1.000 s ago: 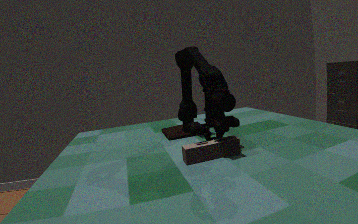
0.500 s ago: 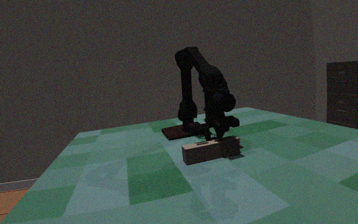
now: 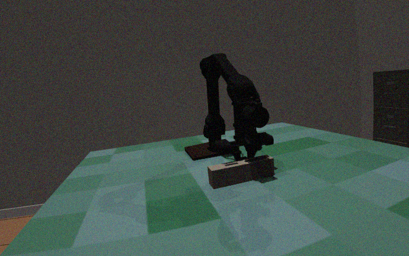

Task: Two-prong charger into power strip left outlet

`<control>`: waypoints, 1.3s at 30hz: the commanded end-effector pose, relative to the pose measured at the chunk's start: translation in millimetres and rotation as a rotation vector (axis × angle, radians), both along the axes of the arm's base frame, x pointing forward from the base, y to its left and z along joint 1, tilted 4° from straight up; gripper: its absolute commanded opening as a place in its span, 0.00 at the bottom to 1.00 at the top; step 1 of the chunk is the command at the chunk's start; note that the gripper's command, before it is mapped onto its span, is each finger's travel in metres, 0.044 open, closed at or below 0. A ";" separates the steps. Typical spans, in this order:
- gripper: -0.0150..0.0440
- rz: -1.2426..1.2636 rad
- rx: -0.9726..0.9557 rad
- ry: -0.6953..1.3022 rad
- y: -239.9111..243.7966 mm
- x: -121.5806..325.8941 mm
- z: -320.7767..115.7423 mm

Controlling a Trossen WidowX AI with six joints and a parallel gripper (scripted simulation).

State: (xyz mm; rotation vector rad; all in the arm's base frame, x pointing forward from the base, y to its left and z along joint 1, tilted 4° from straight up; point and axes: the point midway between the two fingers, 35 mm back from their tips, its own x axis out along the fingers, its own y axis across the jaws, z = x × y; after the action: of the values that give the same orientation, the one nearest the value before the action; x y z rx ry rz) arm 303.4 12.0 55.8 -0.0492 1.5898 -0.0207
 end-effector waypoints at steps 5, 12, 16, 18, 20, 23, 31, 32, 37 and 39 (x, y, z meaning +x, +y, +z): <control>0.25 0.000 0.000 -0.001 0.0 0.3 -0.1; 0.57 0.000 0.000 -0.001 0.0 0.3 -0.1; 0.74 0.000 0.000 -0.001 0.0 0.3 -0.1; 0.83 0.000 0.000 -0.001 0.0 0.3 -0.1; 0.92 0.000 0.000 -0.001 0.0 0.3 -0.1; 1.00 0.000 0.000 -0.002 0.0 -0.1 -0.1; 1.00 0.001 0.001 -0.006 0.0 -2.4 -0.2; 1.00 0.001 0.001 -0.006 0.0 -2.8 -0.3; 1.00 0.001 0.002 -0.009 -0.1 -4.4 -0.4; 1.00 0.001 0.002 -0.010 -0.1 -5.1 -0.4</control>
State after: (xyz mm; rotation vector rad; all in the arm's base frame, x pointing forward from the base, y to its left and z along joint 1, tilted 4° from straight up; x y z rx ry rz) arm 300.4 11.8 56.4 -0.0485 1.5788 -0.0205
